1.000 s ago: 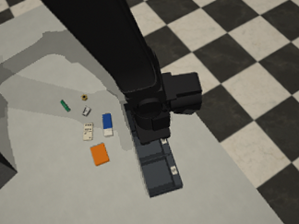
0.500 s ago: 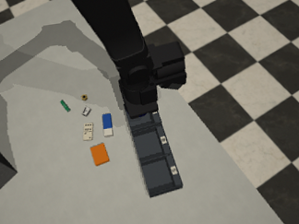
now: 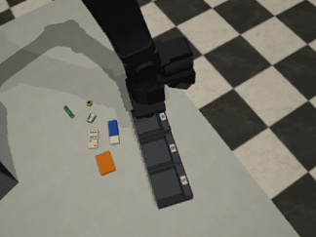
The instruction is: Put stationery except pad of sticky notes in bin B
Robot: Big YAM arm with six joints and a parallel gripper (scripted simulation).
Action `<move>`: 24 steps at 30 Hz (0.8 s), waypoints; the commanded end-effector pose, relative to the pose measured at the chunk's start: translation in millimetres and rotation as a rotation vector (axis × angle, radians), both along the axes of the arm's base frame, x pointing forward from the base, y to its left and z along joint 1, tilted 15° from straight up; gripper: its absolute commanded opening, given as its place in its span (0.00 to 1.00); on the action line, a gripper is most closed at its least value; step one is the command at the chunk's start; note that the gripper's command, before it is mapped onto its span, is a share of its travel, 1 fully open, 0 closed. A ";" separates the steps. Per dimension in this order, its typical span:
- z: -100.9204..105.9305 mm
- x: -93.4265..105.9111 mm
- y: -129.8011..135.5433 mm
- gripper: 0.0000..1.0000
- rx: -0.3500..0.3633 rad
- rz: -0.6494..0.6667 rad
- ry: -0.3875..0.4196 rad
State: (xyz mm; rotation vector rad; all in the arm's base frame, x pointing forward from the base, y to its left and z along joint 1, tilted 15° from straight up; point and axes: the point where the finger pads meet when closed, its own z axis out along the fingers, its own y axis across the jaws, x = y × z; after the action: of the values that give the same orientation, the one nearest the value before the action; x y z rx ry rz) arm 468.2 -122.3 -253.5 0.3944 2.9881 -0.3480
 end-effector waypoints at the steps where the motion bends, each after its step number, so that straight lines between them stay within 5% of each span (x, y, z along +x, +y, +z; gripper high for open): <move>1: -7.7 11.0 -9.2 0.09 -0.006 -0.005 -0.023; 9: -23.5 12.2 -10.0 0.09 -0.005 0.004 -0.021; 10: -6.6 29.9 -7.5 0.09 -0.013 0.017 -0.061; 11: -28.0 13.9 -8.2 0.09 -0.005 0.011 -0.023; 20: -52.4 13.3 -15.9 0.09 -0.004 0.006 -0.019; 24: -33.0 29.4 -16.1 0.09 -0.011 0.012 -0.050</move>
State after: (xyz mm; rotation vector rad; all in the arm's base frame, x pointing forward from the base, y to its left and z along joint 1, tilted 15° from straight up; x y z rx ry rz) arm 467.7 -134.6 -308.5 0.3999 2.9976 -0.3502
